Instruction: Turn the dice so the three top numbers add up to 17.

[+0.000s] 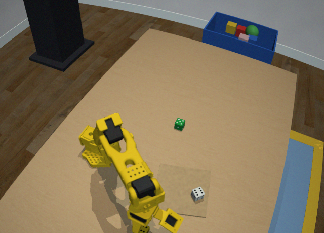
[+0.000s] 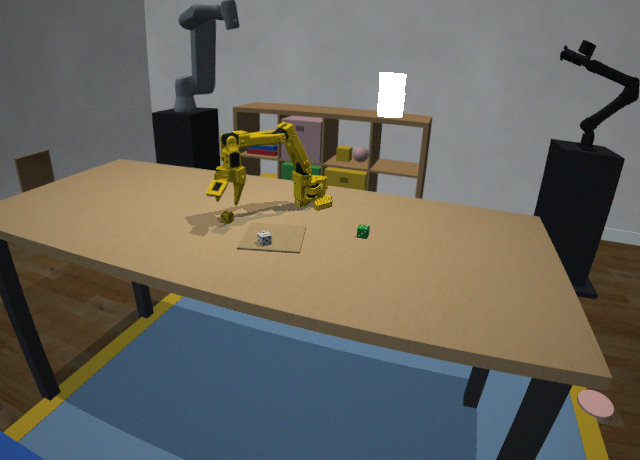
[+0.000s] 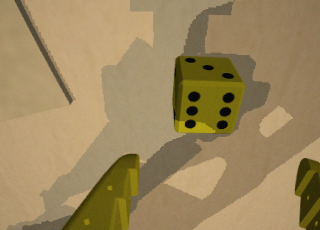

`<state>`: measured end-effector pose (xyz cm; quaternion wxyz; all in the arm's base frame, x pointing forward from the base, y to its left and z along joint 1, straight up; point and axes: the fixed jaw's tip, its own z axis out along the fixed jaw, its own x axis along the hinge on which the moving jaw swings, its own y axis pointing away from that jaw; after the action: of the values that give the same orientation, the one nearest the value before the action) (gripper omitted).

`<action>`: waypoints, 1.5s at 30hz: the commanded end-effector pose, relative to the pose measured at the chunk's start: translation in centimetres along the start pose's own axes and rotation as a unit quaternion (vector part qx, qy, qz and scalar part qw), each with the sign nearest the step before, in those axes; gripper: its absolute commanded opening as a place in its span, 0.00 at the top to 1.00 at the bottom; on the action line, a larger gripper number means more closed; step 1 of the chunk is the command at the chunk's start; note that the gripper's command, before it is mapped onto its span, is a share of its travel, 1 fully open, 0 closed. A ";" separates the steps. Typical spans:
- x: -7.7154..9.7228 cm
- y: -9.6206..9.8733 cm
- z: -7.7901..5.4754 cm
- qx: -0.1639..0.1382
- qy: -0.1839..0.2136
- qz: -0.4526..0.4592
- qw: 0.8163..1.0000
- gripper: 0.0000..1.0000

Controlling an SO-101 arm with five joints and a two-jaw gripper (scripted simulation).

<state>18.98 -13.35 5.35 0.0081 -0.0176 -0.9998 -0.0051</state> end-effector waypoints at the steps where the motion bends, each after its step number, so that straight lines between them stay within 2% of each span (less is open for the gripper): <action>1: -0.4 -0.6 -1.0 0.018 -0.026 0.001 1.000 0.69; 10: -0.5 -0.7 -0.2 0.018 -0.026 0.001 1.000 0.69; 25: -0.7 -0.8 2.4 0.018 -0.026 0.001 1.000 0.69; 35: -0.6 -0.7 3.2 0.018 -0.026 0.001 1.000 0.69; 45: -0.6 -0.7 3.3 0.018 -0.026 0.001 1.000 0.69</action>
<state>19.40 -13.66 1.52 -0.0051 -0.0176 -0.9998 0.0044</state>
